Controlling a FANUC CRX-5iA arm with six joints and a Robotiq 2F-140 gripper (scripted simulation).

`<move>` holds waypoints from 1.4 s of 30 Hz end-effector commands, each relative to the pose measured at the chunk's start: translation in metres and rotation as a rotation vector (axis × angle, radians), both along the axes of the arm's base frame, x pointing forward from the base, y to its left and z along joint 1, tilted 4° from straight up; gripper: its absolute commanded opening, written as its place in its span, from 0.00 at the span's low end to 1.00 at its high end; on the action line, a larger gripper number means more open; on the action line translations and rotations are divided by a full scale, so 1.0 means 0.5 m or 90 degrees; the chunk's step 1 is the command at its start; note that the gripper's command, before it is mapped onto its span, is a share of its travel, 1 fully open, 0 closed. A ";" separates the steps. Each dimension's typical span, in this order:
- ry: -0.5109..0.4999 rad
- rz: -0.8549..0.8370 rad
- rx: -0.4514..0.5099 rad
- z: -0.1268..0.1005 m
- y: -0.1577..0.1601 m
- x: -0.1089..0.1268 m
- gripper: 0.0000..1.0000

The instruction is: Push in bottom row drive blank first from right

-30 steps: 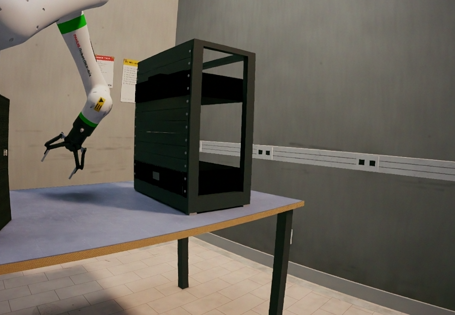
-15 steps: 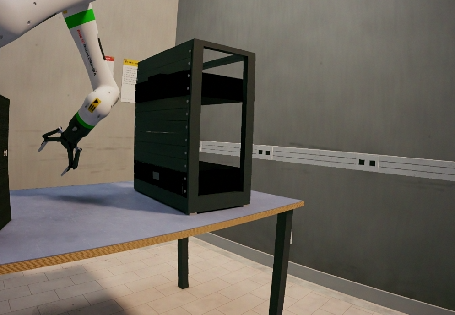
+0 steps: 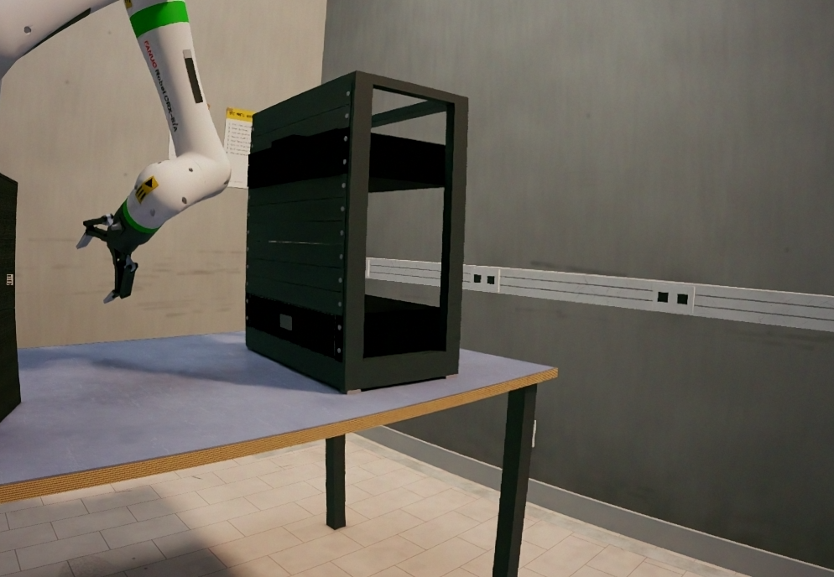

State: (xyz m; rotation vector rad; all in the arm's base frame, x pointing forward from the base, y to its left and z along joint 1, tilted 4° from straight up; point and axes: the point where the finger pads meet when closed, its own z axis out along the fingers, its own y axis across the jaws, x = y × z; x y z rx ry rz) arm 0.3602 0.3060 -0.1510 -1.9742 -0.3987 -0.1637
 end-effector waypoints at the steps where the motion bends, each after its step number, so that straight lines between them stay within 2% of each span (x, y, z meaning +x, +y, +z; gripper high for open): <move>1: 0.023 -0.072 0.041 0.041 -0.011 0.011 1.00; 5: 0.044 -0.152 0.085 0.086 -0.028 0.035 1.00; 7: 0.044 -0.152 0.085 0.086 -0.028 0.035 1.00; 10: 0.056 -0.214 0.119 0.121 -0.045 0.058 1.00; 22: 0.075 -0.470 0.244 0.251 -0.163 0.173 1.00; 24: 0.075 -0.470 0.244 0.251 -0.163 0.173 1.00; 34: 0.060 -0.677 0.328 0.337 -0.317 0.258 1.00; 39: 0.045 -0.773 0.361 0.369 -0.403 0.285 1.00; 42: 0.042 -0.791 0.366 0.375 -0.420 0.289 1.00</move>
